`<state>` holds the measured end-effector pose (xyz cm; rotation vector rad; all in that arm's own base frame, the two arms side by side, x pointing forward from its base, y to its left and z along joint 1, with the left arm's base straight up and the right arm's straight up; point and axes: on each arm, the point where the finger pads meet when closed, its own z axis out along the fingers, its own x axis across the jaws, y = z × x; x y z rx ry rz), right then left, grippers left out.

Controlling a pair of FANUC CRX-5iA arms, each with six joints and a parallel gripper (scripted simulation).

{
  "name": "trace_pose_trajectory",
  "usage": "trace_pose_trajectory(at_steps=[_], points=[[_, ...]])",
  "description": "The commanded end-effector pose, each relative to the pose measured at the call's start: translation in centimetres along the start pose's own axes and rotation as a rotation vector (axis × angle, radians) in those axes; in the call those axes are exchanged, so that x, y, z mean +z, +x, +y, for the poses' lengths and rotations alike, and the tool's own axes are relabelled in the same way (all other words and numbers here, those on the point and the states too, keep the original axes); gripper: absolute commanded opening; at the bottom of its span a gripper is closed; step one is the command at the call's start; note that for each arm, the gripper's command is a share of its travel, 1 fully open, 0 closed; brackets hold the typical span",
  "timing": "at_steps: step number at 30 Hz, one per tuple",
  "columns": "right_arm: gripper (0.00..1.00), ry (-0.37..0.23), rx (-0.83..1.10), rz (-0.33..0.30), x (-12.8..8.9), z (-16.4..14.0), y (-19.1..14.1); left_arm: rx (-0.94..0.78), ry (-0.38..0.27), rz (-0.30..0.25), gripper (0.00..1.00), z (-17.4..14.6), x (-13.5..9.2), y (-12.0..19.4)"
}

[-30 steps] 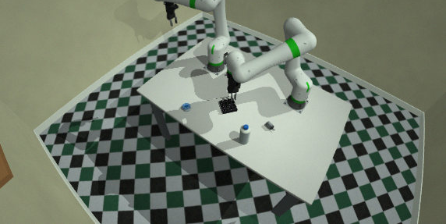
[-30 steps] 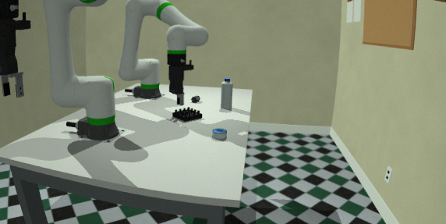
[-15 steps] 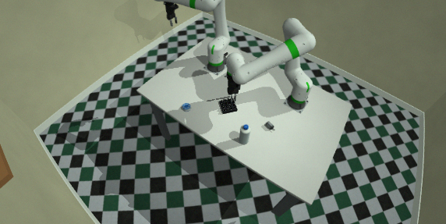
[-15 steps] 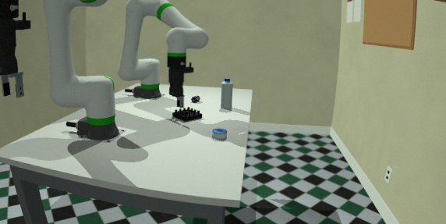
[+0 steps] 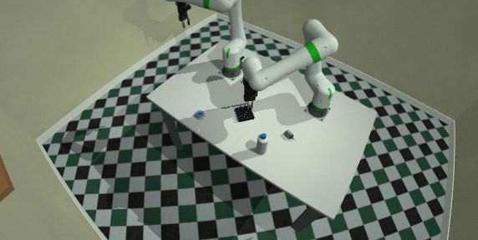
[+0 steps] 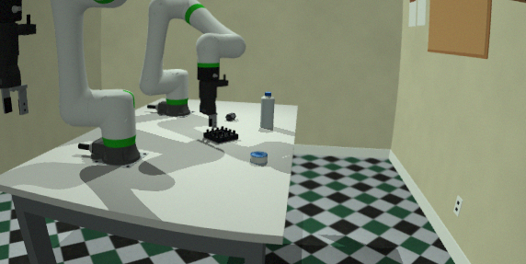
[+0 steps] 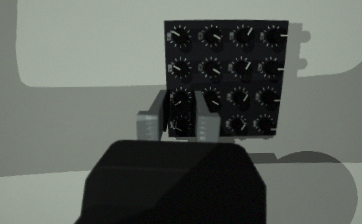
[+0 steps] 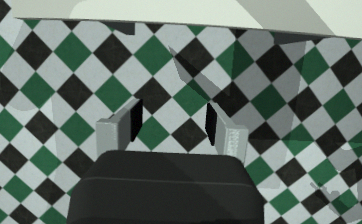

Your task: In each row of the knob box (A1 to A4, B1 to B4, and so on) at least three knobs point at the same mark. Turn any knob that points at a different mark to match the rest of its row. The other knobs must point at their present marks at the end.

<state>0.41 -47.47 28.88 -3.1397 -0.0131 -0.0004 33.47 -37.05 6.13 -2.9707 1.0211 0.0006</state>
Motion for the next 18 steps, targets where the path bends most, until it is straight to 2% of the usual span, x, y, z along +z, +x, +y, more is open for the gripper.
trace_pose_trajectory(at_steps=[1, 18], points=[[1.00, -0.002, 0.000, 0.000, -0.08, 0.02, -0.01, 0.000, -0.001, 0.002, 0.46, 0.02, -0.09, 0.06], [1.00, -0.002, 0.000, 0.000, -0.08, 0.02, -0.01, 0.000, -0.001, 0.002, 0.46, 0.02, 0.53, 0.06]])
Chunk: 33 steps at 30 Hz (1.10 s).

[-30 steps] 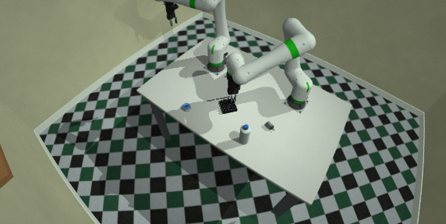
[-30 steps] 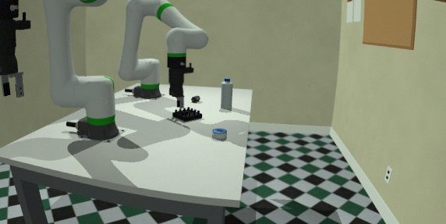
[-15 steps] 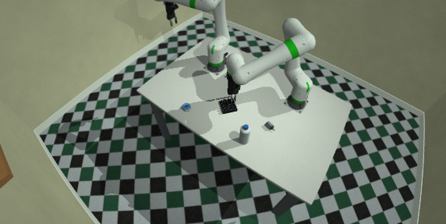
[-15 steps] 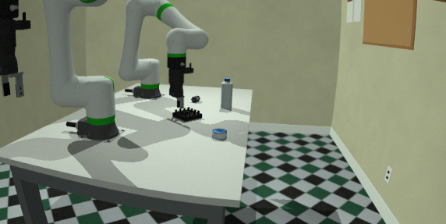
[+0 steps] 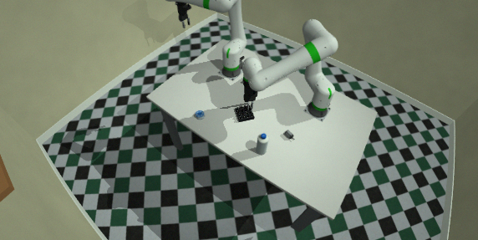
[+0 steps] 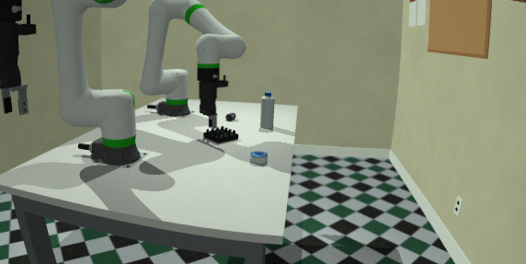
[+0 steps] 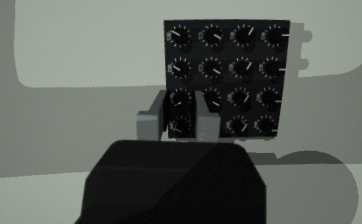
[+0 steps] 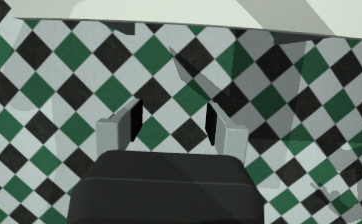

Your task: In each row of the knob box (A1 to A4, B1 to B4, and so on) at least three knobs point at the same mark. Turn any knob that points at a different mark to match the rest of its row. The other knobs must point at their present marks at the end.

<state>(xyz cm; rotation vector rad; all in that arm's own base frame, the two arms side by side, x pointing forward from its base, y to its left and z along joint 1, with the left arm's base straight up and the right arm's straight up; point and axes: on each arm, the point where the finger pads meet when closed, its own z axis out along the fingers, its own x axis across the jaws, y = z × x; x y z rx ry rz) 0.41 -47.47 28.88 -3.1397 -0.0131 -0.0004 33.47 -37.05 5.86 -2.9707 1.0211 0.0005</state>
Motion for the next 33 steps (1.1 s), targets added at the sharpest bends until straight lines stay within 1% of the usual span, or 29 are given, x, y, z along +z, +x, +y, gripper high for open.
trace_pose_trajectory(at_steps=[1, 5, 24, 25, 33], points=[[1.00, -0.002, 0.000, 0.000, -0.08, 0.02, -0.01, 0.000, -0.001, 0.002, 0.46, 0.02, 0.43, 0.06], [1.00, -0.002, 0.000, 0.000, -0.08, 0.02, -0.01, 0.000, -0.001, 0.002, 0.46, 0.02, 0.96, 0.06], [1.00, -0.002, 0.000, 0.000, -0.08, 0.02, -0.01, 0.000, -0.001, 0.002, 0.46, 0.02, 1.04, 0.06], [1.00, -0.002, 0.000, 0.000, -0.08, 0.02, -0.01, 0.000, -0.001, 0.002, 0.30, 0.02, 1.04, 0.06], [1.00, -0.002, 0.000, 0.000, -0.08, 0.02, -0.01, 0.000, -0.001, 0.002, 0.30, 0.02, 1.04, 0.06]])
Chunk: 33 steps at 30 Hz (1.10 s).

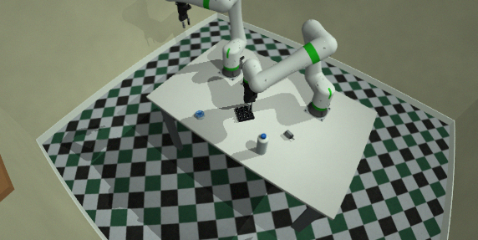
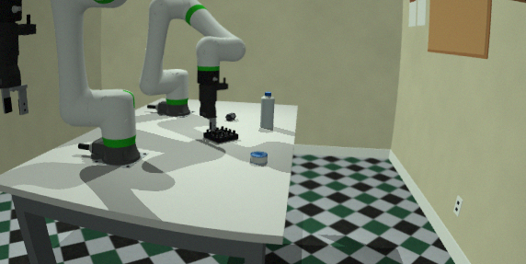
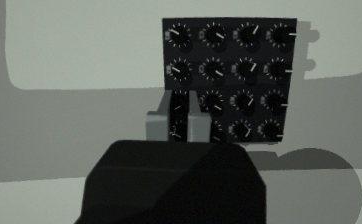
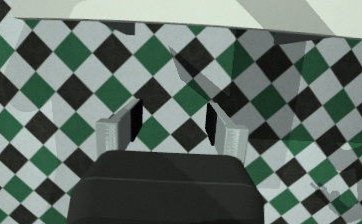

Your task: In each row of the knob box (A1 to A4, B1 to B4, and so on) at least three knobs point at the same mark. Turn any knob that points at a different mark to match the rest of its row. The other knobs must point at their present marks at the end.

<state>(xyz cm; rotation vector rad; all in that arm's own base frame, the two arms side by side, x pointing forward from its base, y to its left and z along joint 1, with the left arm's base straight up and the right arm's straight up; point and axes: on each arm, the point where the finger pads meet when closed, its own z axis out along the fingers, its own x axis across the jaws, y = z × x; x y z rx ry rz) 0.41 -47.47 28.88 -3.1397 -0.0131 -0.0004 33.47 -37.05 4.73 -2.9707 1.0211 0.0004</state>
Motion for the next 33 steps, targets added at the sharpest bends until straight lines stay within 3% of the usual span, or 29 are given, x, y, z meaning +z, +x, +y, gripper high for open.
trace_pose_trajectory(at_steps=[1, 33], points=[[1.00, -0.002, 0.000, 0.000, -0.08, 0.02, -0.01, 0.000, -0.001, 0.002, 0.30, 0.02, -0.09, 0.06], [1.00, -0.002, 0.000, 0.000, -0.08, 0.02, -0.01, -0.129, -0.001, 0.002, 0.30, 0.02, -0.09, 0.06]])
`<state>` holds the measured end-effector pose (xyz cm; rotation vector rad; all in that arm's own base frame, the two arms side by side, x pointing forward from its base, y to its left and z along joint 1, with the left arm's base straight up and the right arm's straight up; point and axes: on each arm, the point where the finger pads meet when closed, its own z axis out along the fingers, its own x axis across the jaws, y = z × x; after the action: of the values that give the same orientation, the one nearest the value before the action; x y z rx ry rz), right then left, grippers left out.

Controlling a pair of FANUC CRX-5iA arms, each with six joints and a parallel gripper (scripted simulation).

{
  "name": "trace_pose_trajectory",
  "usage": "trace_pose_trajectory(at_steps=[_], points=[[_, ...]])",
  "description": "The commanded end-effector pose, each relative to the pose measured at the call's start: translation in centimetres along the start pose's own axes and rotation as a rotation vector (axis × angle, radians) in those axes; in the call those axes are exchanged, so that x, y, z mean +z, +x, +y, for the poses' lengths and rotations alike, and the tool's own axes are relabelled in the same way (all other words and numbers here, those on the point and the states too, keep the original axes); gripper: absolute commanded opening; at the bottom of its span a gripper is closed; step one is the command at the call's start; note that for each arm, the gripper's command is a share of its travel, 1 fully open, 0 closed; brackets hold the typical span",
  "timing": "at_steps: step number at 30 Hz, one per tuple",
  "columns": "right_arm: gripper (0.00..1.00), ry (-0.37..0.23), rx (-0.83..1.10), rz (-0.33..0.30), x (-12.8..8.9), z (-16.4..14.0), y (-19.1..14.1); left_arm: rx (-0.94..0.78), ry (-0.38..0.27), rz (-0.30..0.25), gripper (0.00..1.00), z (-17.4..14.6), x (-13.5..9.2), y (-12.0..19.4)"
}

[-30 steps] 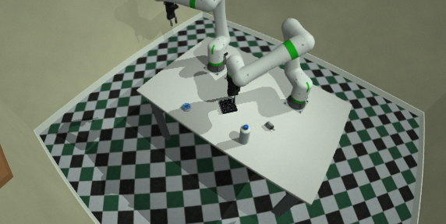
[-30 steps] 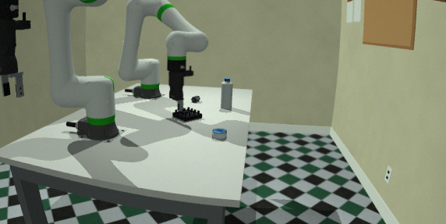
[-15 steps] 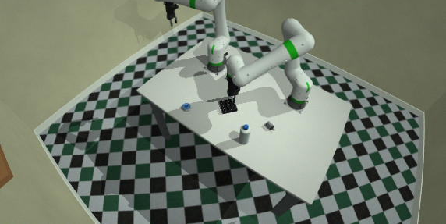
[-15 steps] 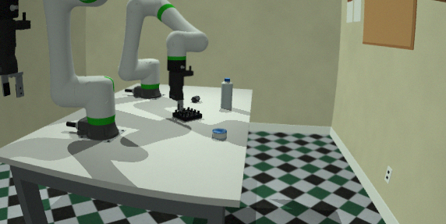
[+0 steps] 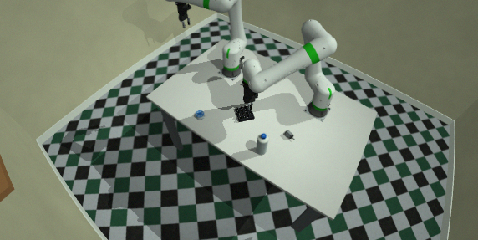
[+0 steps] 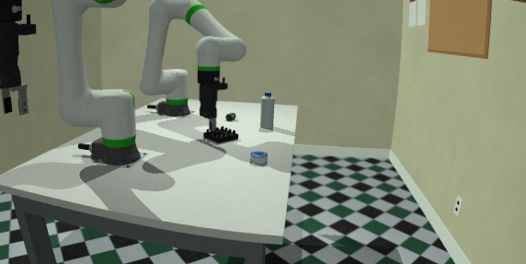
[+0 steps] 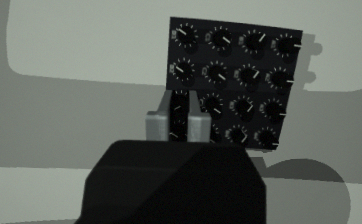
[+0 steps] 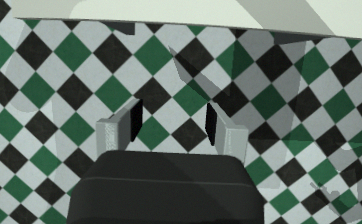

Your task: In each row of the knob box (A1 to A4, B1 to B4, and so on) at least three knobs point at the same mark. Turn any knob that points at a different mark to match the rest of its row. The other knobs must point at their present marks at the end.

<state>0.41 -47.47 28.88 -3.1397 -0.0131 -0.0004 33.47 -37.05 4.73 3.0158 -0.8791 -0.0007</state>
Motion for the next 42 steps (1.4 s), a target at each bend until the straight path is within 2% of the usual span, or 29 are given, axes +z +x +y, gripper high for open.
trace_pose_trajectory(at_steps=[1, 9, 24, 26, 42], points=[[1.00, -0.002, 0.000, 0.000, -0.08, 0.02, -0.01, -0.047, 0.000, 0.002, 0.30, 0.02, -0.09, 0.06], [1.00, -0.002, 0.000, 0.000, -0.08, 0.02, -0.01, -0.141, 0.000, 0.002, 0.30, 0.02, -0.09, 0.06], [1.00, -0.002, 0.000, 0.000, -0.08, 0.02, -0.01, -0.471, -0.001, 0.002, 0.30, 0.02, -0.09, 0.06], [1.00, -0.002, 0.000, 0.000, -0.08, 0.02, -0.01, -0.471, -0.001, 0.002, 0.30, 0.02, -0.09, 0.06], [1.00, -0.002, 0.000, 0.000, -0.08, 0.02, -0.01, -0.872, -0.001, 0.002, 0.30, 0.02, -0.09, 0.06]])
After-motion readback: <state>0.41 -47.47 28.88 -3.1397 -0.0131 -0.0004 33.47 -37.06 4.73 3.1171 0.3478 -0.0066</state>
